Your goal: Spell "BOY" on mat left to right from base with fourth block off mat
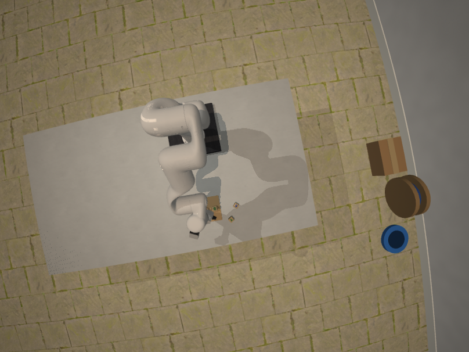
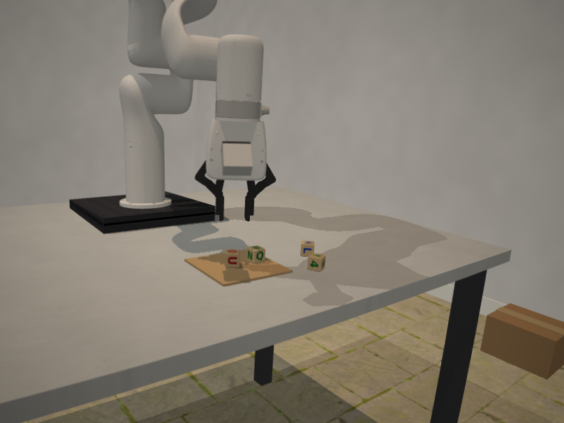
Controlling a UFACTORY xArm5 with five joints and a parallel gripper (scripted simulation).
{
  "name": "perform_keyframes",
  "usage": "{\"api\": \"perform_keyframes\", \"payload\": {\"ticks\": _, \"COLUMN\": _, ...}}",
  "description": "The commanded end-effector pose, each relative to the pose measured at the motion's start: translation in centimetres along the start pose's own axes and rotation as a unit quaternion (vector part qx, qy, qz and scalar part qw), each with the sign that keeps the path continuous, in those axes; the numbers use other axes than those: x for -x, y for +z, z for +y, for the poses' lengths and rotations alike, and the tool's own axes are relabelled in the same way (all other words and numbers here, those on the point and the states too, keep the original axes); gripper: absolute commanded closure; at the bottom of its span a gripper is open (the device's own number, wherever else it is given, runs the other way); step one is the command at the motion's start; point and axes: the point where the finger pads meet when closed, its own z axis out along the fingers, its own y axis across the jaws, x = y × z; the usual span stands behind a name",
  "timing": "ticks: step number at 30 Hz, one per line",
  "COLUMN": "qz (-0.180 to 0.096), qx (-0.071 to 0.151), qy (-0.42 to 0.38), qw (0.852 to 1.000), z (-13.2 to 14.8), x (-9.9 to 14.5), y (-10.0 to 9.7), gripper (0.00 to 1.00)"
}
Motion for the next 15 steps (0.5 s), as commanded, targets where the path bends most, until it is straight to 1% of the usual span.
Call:
{"api": "perform_keyframes", "payload": {"ticks": 1, "qz": 0.002, "qx": -0.001, "qy": 0.000, "qw": 1.000, "z": -0.06, "x": -0.11, "y": -0.13, "gripper": 0.58}}
{"api": "perform_keyframes", "payload": {"ticks": 15, "qz": 0.002, "qx": -0.001, "qy": 0.000, "qw": 1.000, "z": -0.07, "x": -0.11, "y": 0.00, "gripper": 0.58}}
